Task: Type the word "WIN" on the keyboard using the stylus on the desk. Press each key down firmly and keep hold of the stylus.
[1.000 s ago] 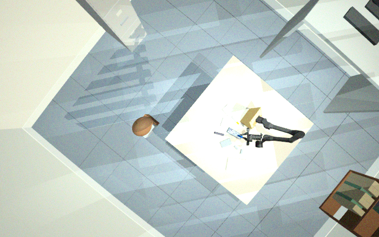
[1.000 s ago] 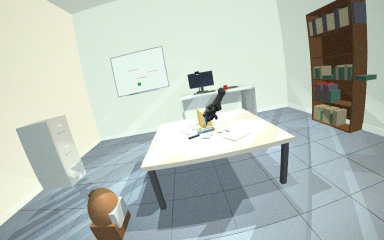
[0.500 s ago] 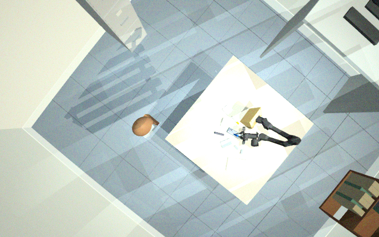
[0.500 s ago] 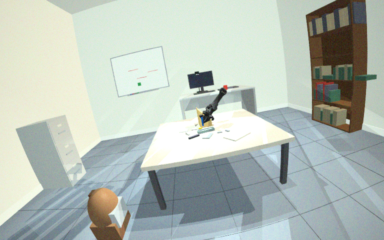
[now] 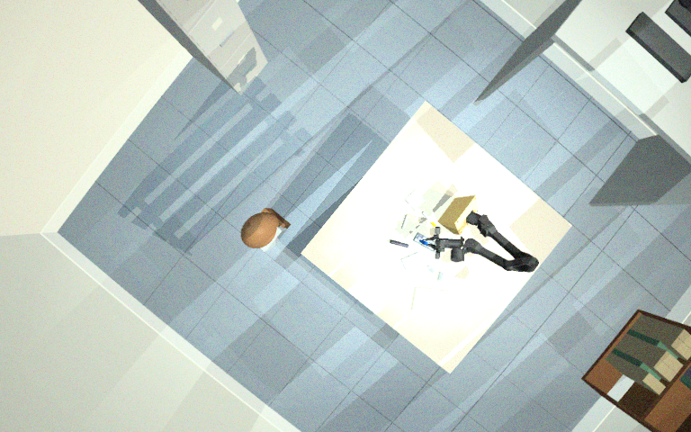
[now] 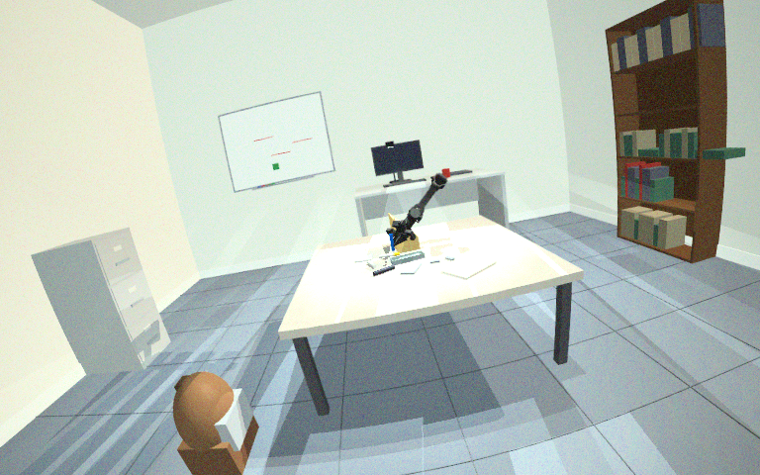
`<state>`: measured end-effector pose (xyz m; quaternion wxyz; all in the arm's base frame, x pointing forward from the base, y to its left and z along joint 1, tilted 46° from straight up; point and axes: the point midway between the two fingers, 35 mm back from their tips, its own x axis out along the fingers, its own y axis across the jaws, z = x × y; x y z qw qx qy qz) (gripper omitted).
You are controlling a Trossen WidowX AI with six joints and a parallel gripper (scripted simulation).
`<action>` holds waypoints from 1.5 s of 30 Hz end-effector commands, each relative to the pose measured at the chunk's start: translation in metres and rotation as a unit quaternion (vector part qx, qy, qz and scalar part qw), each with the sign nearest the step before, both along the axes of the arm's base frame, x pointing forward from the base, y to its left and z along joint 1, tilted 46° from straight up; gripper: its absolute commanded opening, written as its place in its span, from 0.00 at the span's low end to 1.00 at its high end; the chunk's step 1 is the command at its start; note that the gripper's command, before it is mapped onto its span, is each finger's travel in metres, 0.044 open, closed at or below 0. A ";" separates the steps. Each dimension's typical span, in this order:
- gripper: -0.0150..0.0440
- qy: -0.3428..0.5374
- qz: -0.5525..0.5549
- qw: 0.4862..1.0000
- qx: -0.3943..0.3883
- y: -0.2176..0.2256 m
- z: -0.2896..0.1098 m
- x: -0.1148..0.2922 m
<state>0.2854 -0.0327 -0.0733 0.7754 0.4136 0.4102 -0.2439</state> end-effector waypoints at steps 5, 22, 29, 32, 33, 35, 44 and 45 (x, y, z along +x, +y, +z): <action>0.25 -0.005 0.002 1.000 0.000 0.002 -0.008 0.002; 0.39 -0.005 0.002 1.000 0.001 0.014 -0.020 0.000; 0.39 -0.005 0.002 1.000 0.001 0.018 -0.024 -0.001; 0.39 -0.004 0.002 1.000 0.001 0.020 -0.025 -0.001; 0.39 -0.004 0.002 1.000 0.001 0.020 -0.026 -0.001; 0.39 -0.004 0.002 1.000 0.001 0.021 -0.027 -0.001; 0.39 -0.004 0.002 1.000 0.001 0.024 -0.029 -0.002; 0.39 -0.004 0.002 1.000 0.001 0.024 -0.030 -0.002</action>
